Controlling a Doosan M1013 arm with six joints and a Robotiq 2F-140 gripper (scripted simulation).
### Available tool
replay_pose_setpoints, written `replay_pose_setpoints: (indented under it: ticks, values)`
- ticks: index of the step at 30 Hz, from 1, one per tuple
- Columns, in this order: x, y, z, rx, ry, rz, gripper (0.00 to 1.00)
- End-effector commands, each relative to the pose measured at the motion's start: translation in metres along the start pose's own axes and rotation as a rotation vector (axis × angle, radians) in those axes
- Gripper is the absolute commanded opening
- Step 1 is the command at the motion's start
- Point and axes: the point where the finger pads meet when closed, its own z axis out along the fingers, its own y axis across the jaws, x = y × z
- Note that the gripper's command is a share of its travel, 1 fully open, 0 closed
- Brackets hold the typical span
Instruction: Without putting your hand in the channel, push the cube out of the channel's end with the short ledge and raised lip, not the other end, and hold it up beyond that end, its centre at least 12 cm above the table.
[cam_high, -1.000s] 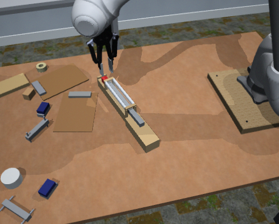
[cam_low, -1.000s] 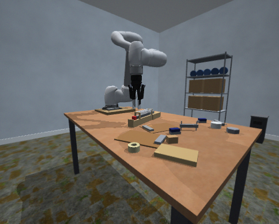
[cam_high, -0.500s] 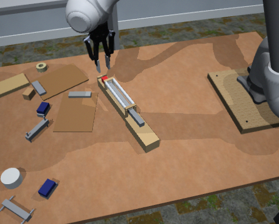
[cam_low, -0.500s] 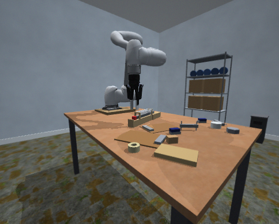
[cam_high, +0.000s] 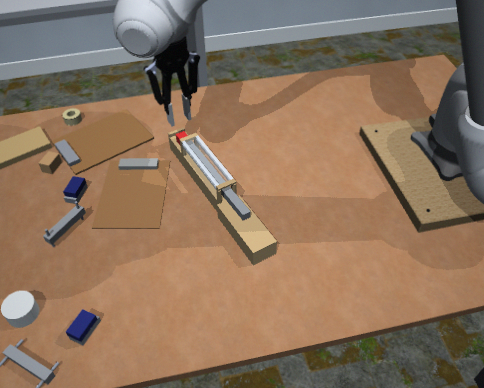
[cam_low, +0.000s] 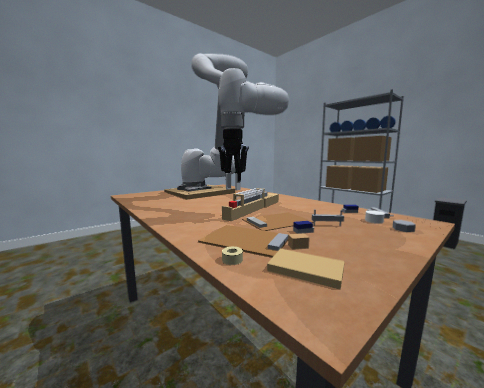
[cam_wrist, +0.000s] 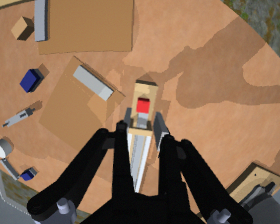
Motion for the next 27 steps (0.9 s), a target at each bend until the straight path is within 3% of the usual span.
replay_pose_setpoints:
  ticks: [1,4,10,27]
  values:
    - [0.002,-0.001,0.0,-0.001,-0.001,-0.006,0.25]
    - [0.002,-0.001,0.004,-0.001,-0.001,-0.006,0.25]
    - [0.002,-0.001,0.041,-0.001,-0.001,-0.006,0.25]
    - [0.002,-0.001,0.063,-0.001,-0.001,-0.006,0.25]
